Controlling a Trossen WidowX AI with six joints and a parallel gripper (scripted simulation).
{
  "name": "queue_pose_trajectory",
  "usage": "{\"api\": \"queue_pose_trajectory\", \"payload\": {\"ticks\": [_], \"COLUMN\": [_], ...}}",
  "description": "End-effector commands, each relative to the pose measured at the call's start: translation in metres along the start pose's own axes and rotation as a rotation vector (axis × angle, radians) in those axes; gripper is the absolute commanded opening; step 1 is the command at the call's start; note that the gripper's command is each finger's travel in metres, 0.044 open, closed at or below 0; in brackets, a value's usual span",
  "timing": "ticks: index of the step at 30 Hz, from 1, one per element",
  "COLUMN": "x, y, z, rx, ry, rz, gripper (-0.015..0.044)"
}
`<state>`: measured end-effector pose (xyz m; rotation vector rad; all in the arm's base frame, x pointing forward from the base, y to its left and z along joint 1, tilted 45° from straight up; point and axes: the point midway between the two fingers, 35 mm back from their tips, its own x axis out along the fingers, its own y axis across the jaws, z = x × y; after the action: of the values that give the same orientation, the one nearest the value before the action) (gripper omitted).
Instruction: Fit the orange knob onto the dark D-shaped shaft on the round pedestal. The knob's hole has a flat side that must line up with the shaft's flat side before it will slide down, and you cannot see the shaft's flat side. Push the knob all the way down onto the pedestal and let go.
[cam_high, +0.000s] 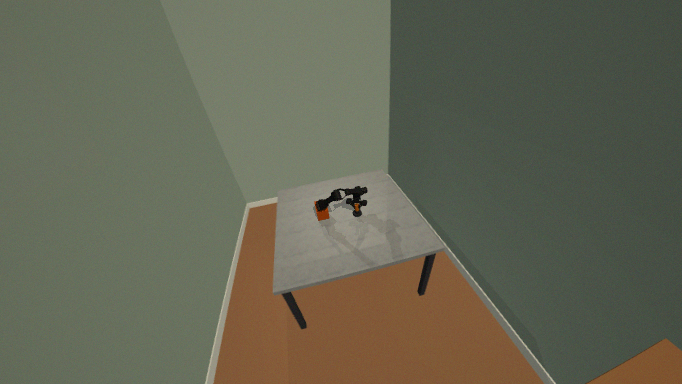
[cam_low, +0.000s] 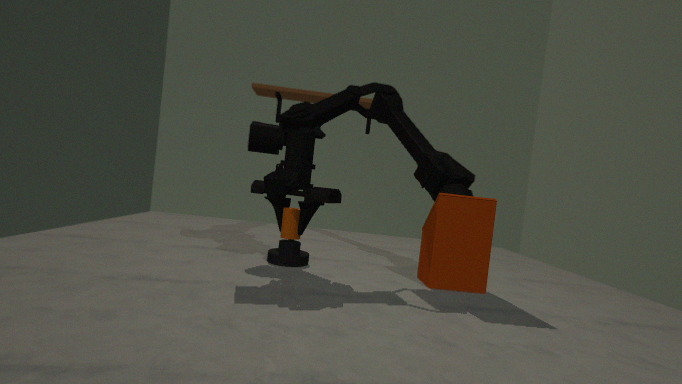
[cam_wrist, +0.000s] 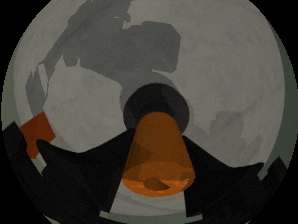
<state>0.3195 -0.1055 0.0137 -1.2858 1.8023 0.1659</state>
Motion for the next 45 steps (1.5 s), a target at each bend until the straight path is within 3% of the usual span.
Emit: {"api": "queue_pose_trajectory", "payload": {"ticks": [1,14,31,37,42,45], "x": [0.003,0.007,0.007,0.004,-0.076,-0.089], "y": [0.001,0.001,0.001,0.0,0.0,0.001], "z": [0.0,-0.001,-0.001,0.0,0.002,0.0], "rx": [-0.006,0.002,0.002,0.002,0.0,0.0], "ry": [0.002,0.0,0.0,-0.001,-0.004,-0.003], "rz": [-0.004,-0.001,-0.001,0.0,0.002,0.002], "gripper": [0.0,0.0,0.044,0.044,0.044,0.044]}}
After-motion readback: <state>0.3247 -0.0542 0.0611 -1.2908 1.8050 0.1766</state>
